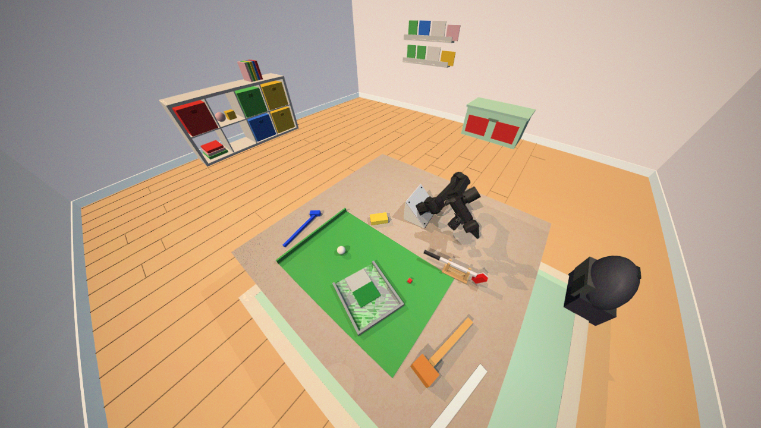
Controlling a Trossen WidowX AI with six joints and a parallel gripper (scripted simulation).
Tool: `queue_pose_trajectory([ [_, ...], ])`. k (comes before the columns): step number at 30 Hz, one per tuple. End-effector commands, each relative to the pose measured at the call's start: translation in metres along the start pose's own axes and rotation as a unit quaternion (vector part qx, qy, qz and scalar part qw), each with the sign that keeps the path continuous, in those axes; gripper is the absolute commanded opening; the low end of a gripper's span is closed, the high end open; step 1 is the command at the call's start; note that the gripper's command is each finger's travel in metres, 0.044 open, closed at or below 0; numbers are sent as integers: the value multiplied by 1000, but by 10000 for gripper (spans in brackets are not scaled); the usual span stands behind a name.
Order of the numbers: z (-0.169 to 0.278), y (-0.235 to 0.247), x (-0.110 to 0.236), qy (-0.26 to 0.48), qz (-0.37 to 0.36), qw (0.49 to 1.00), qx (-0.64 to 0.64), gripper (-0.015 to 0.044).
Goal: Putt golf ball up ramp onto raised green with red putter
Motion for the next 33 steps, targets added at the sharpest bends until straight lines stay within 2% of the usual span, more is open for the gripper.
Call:
queue_pose_trajectory([
  [1,0,1,0,-1,-1,1000,4,426],
  [2,-2,4,0,-4,-5,1000,17,440],
  [10,-27,44,2,-66,-36,973,219,440],
  [12,-45,53,3,-97,-50,974,199,440],
  [14,-50,57,4,-110,-44,965,232,440],
  [20,-66,68,6,-143,-17,932,333,440],
  [23,-75,72,0,-159,-8,933,324,440],
  [33,-116,84,12,-195,112,816,532,440],
])
Point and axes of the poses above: the point midway between the two fingers, 35 mm back from their tips, its own x axis back along the fingers, its own y axis across the jaws, z = x × y, the point moved 6 cm from there along x, back along the fingers, and after that the axes turned 11 degrees about x, right-handed, at the moved point
